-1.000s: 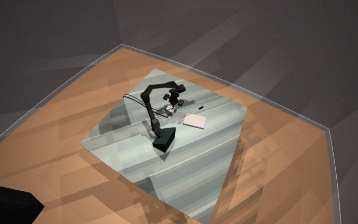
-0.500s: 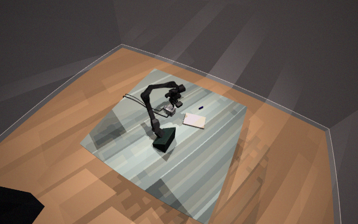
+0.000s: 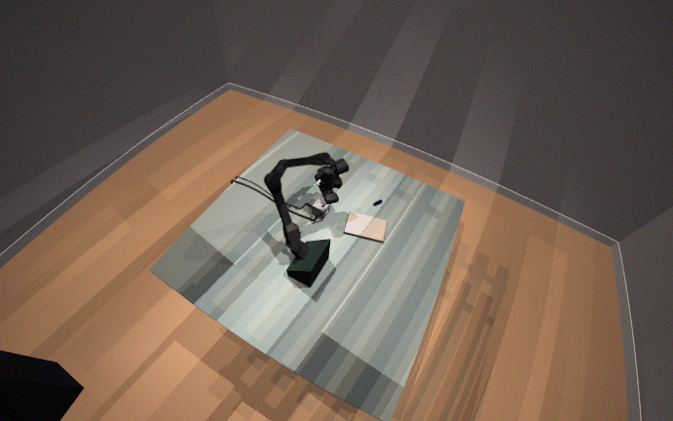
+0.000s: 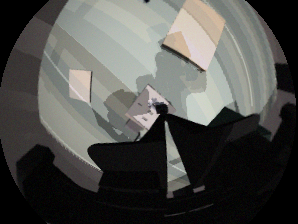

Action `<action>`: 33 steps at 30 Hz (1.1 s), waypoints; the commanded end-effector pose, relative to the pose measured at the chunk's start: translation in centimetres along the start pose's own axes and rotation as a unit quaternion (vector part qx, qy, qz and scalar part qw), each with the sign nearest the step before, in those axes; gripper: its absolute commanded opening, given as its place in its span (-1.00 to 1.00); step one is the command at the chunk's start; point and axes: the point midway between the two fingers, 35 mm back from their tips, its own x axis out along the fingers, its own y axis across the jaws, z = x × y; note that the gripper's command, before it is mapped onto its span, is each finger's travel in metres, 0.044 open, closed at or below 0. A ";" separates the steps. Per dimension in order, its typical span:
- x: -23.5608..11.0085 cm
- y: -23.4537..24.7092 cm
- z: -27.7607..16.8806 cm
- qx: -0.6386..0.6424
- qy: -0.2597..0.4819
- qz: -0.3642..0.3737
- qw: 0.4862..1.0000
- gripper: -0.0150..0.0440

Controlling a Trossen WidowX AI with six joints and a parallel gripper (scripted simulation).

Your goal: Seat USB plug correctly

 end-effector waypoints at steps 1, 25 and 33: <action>0.0 0.0 0.0 0.054 0.000 0.000 0.999 -0.49; 0.0 0.0 0.0 0.360 0.000 0.000 0.933 -0.49; 0.0 0.0 0.0 0.414 0.000 0.000 0.910 -0.49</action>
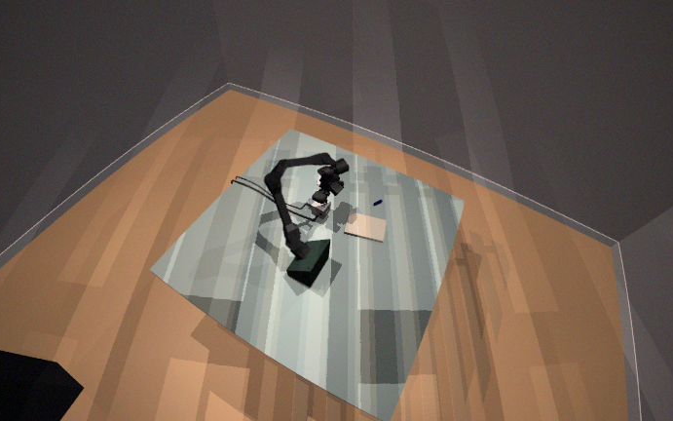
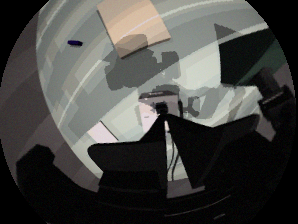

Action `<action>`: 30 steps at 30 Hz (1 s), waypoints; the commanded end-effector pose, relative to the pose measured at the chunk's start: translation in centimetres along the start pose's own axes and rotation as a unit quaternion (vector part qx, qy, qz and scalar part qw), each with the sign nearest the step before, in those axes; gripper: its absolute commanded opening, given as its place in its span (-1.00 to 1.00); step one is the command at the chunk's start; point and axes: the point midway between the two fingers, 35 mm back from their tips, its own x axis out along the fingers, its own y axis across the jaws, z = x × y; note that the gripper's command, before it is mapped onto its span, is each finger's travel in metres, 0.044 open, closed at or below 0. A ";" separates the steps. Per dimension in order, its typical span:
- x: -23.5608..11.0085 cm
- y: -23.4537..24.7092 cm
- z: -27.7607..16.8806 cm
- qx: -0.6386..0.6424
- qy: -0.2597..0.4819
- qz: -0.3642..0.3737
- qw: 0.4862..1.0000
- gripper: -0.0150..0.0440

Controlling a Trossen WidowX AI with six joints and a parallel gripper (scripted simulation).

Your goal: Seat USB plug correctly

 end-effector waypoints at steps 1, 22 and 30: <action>0.0 0.0 0.0 0.017 0.000 -0.001 1.000 -0.49; 0.1 0.0 -0.1 0.014 0.004 0.000 1.000 -0.49; 0.2 0.0 -0.1 0.015 0.007 0.000 1.000 -0.49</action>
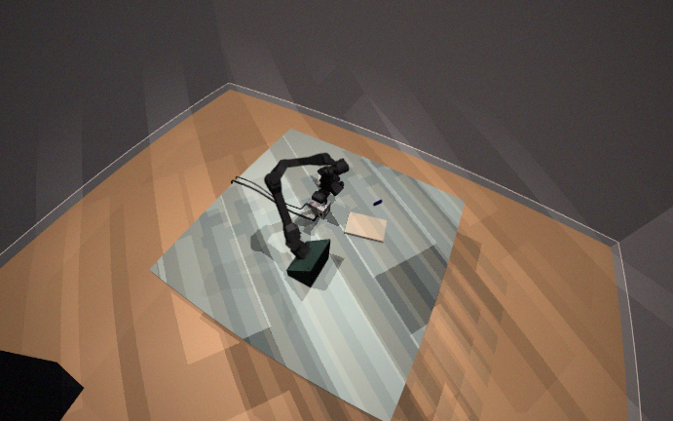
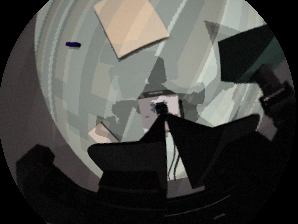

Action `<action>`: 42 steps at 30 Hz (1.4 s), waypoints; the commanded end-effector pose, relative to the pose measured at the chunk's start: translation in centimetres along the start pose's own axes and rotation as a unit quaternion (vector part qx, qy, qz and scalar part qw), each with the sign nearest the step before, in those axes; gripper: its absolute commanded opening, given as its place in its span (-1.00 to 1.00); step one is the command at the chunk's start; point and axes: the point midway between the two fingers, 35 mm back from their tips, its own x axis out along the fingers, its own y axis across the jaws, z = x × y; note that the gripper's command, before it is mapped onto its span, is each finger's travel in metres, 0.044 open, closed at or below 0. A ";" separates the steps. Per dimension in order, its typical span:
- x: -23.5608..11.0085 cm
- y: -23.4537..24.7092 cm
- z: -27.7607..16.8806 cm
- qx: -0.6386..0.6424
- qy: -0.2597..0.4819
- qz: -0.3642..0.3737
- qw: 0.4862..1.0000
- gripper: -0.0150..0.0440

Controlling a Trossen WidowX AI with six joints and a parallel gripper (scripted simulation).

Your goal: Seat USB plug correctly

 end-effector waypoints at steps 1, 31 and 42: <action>0.1 0.0 -0.1 0.002 0.004 0.001 1.000 -0.49; 0.5 0.0 -0.2 0.006 0.015 0.001 1.000 -0.49; 0.6 0.0 -0.3 0.007 0.019 0.001 1.000 -0.49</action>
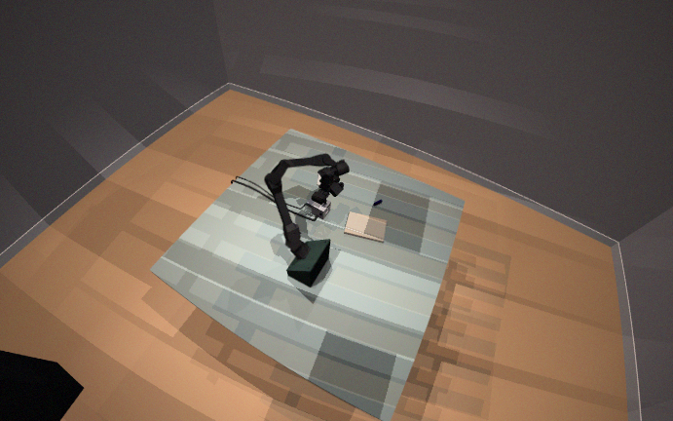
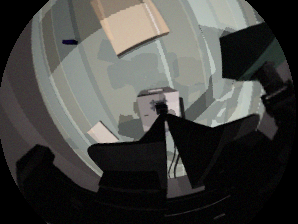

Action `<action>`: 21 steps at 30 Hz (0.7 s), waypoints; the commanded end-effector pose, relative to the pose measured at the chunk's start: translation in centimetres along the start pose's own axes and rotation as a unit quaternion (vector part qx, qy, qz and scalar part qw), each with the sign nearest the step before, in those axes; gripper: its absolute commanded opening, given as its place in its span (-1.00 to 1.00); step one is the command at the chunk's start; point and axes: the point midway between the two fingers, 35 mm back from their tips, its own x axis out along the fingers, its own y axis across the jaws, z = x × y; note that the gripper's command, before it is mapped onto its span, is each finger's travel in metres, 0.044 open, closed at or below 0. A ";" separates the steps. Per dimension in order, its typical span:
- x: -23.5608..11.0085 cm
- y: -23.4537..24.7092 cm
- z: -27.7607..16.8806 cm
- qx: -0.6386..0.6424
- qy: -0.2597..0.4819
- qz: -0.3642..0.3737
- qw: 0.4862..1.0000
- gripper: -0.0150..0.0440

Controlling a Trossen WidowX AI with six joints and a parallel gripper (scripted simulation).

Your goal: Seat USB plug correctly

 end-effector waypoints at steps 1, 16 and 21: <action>0.1 0.0 0.0 0.004 0.004 0.001 1.000 -0.49; 0.3 0.0 -0.1 0.006 0.009 0.001 1.000 -0.49; 0.4 0.0 -0.2 0.007 0.011 0.001 1.000 -0.49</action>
